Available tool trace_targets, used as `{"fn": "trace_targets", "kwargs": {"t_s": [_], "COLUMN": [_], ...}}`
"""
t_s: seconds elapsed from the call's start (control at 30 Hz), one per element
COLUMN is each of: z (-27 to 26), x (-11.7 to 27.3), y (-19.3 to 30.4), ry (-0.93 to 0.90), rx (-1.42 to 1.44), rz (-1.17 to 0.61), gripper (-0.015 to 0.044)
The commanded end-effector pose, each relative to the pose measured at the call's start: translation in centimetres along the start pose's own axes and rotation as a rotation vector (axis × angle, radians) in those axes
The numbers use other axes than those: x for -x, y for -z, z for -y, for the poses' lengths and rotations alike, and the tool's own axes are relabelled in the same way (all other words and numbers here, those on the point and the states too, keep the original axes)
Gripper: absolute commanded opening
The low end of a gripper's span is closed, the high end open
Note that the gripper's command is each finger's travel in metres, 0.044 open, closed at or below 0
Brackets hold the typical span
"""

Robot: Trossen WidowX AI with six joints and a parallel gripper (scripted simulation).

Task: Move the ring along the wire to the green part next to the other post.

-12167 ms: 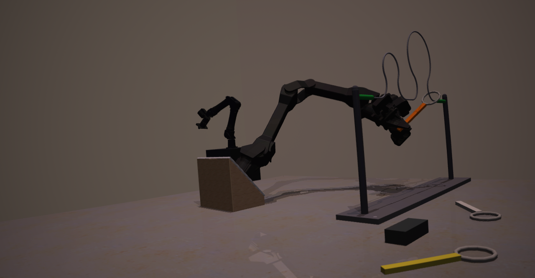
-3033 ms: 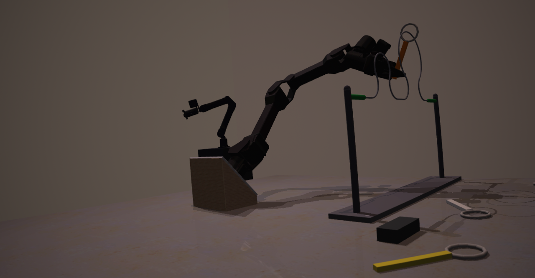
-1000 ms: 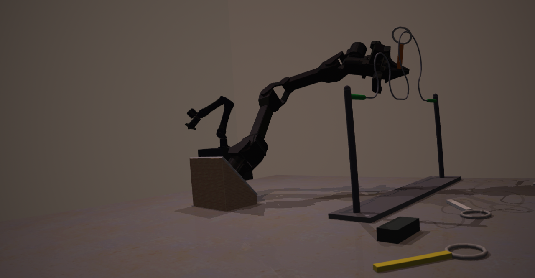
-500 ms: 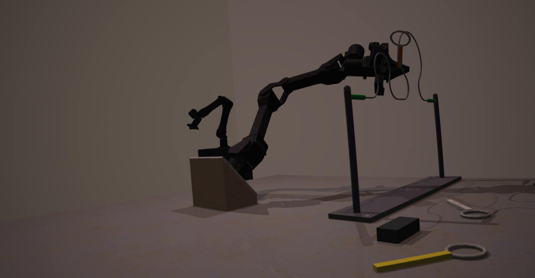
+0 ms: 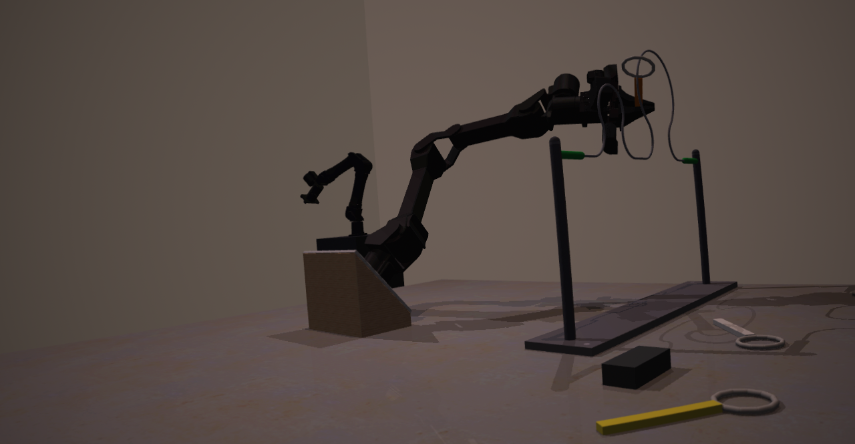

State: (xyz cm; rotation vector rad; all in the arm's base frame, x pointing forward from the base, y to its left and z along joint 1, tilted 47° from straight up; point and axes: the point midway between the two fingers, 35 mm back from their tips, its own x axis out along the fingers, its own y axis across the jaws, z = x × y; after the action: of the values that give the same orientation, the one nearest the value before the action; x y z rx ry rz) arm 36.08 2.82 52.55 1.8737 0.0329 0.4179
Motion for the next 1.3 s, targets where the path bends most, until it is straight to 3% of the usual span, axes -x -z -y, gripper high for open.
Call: {"fn": "trace_targets", "kwargs": {"t_s": [0.0, 0.43, 1.27], "z": [-0.2, -0.7, -1.7], "x": [0.1, 1.1, 1.1], "y": [0.1, -0.1, -0.3], "ry": [-0.022, -0.094, -0.236], "rx": [-0.045, -0.197, -0.476], "rz": [0.006, -0.060, -0.026], "gripper": [-0.0150, -0.0150, -0.0150]}}
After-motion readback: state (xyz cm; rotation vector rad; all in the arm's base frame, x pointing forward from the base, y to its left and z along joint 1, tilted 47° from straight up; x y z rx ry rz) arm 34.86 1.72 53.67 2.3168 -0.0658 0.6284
